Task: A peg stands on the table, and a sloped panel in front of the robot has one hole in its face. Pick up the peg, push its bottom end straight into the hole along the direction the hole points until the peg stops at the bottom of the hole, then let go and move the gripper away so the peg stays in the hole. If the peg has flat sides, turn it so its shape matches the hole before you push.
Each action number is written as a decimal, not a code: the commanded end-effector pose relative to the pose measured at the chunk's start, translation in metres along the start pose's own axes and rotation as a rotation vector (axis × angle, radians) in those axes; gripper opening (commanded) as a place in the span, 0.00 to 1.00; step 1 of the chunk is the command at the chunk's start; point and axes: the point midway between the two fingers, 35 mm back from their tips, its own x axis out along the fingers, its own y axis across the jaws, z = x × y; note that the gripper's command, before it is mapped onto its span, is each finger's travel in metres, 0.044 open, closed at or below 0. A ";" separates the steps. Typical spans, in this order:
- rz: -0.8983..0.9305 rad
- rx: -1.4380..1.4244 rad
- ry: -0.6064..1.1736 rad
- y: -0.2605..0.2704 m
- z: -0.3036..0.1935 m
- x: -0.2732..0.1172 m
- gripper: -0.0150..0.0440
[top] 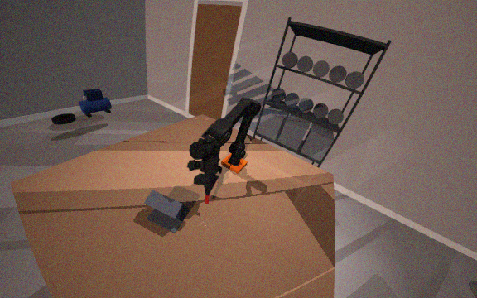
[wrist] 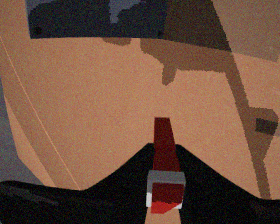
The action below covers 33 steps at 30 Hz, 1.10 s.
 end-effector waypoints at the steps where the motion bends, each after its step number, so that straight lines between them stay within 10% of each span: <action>1: 0.022 -0.040 0.001 -0.001 0.003 -0.001 0.25; 33: 0.157 -0.305 -0.038 -0.006 0.030 -0.006 0.25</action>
